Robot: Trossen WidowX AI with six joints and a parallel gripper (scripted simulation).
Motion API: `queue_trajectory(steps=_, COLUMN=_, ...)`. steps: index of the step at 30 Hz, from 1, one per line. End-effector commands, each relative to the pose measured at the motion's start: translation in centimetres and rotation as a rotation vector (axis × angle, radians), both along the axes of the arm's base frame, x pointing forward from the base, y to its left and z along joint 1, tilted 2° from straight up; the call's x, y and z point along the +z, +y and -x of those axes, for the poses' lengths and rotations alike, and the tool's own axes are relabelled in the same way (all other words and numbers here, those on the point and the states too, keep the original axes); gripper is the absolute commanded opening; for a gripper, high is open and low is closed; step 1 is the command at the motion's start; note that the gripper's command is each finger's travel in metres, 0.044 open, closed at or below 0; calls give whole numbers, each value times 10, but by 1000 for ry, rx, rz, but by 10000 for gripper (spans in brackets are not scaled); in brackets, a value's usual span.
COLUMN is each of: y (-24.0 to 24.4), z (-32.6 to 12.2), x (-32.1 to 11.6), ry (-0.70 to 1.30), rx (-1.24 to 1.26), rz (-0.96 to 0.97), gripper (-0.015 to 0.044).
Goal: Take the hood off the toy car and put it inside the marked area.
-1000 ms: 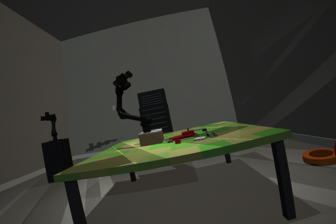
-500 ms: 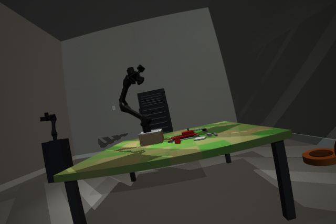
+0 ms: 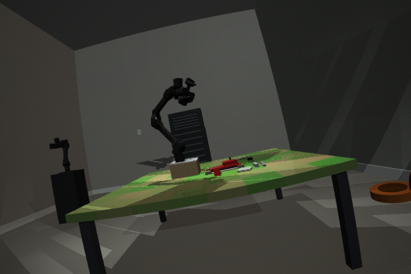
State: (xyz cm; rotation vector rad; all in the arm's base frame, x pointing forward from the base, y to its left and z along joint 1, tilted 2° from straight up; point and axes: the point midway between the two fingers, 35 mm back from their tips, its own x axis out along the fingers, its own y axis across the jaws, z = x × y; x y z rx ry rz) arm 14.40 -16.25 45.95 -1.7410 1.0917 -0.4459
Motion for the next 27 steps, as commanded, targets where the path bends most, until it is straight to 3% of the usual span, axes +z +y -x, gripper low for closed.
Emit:
queue_trajectory(steps=1, y=-12, z=-44, x=-36, ry=-27, rx=24, rz=-187, gripper=440)
queue_trajectory(steps=15, y=-19, z=-156, x=-182, ry=-93, rx=-130, rz=-834, gripper=440)
queue_trajectory(steps=27, y=14, z=-194, x=-334, ry=-87, rx=-593, rz=-1312, gripper=440)
